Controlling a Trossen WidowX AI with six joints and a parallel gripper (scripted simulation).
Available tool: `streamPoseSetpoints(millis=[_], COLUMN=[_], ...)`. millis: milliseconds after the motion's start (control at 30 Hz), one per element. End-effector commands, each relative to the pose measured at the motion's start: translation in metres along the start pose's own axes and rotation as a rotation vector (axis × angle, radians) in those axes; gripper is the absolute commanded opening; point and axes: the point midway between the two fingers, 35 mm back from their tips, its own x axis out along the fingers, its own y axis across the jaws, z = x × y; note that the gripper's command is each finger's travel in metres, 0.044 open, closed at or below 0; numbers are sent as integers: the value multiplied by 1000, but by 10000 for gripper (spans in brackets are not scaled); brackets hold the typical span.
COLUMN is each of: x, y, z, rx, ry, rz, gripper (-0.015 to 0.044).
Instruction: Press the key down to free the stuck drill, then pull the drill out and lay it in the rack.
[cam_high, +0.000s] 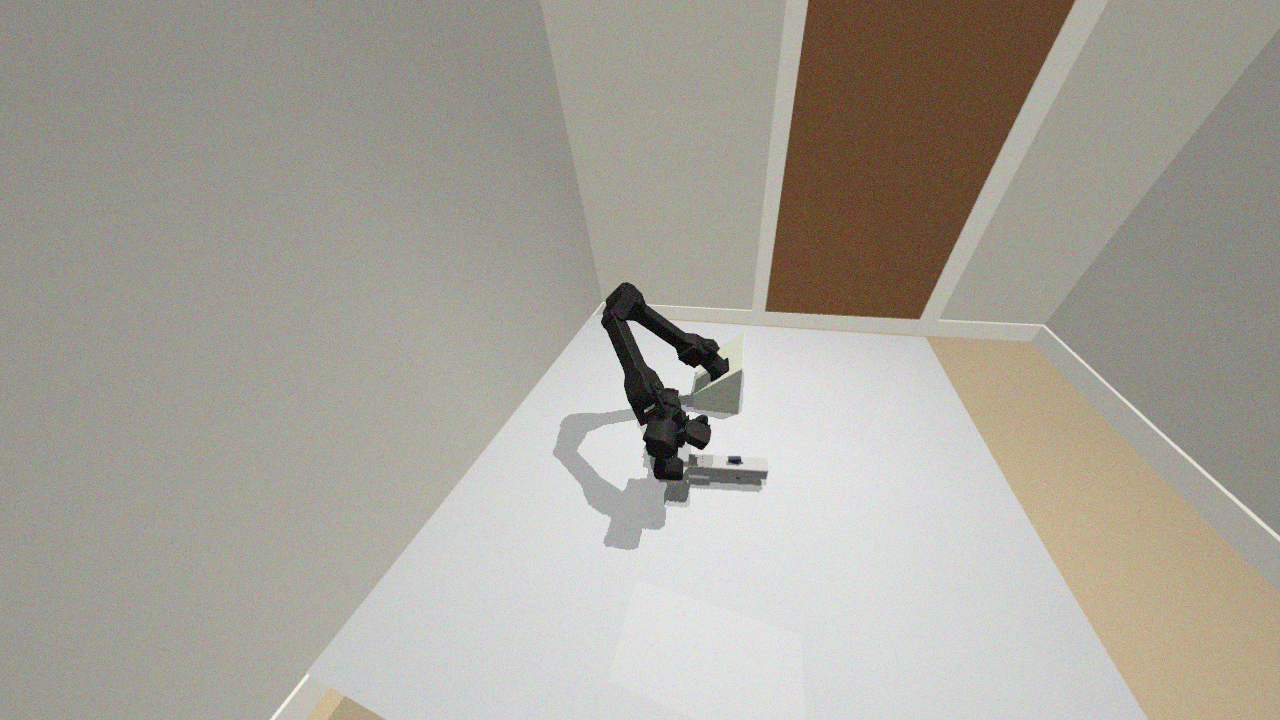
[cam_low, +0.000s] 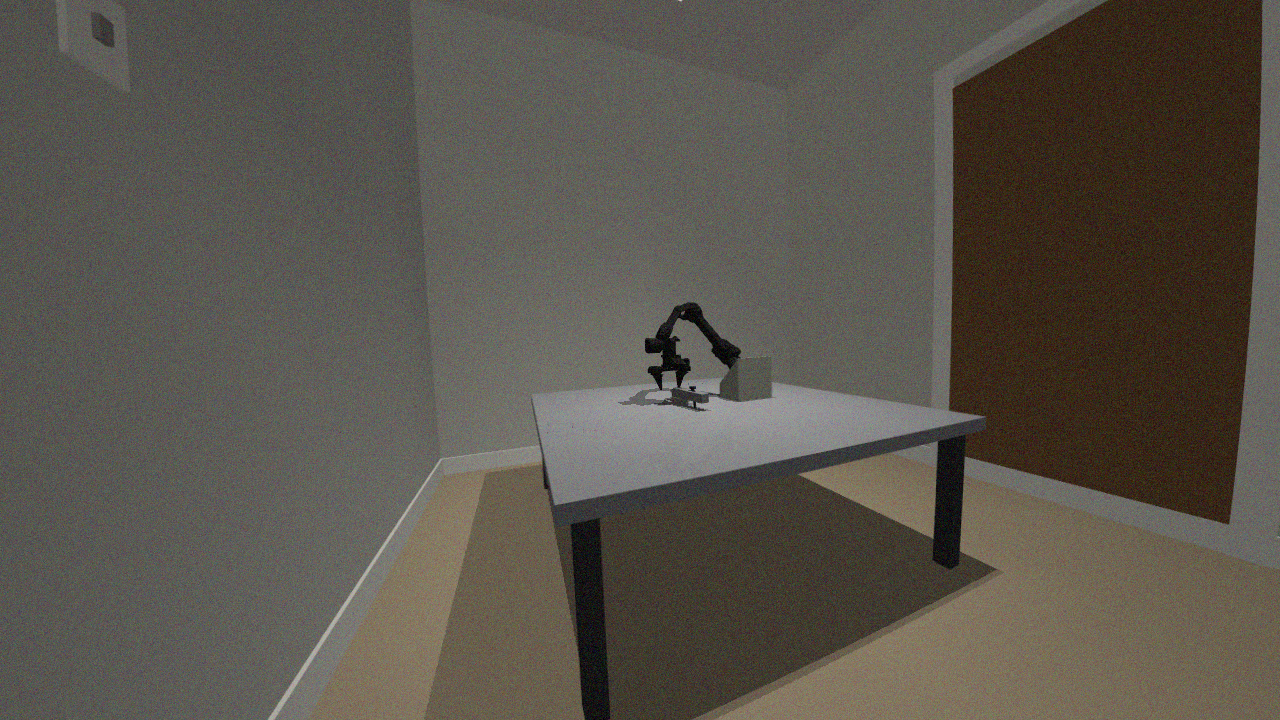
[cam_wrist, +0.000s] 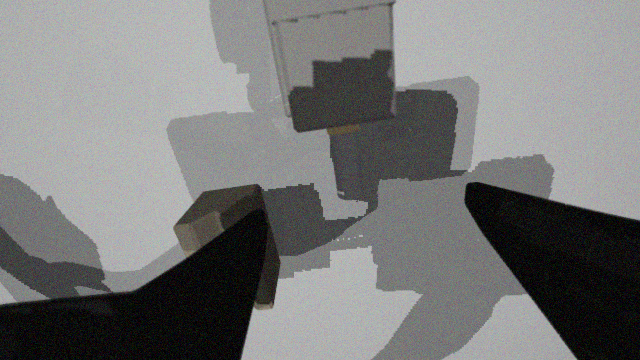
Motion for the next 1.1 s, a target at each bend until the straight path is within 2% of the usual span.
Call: streamPoseSetpoints(millis=[0,900,1067], x=[8,42,40], y=[4,5,2], z=[3,12,11], rx=[-10,-10,-2], ry=[2,4,2], rz=[11,11,5], gripper=[440,440,309])
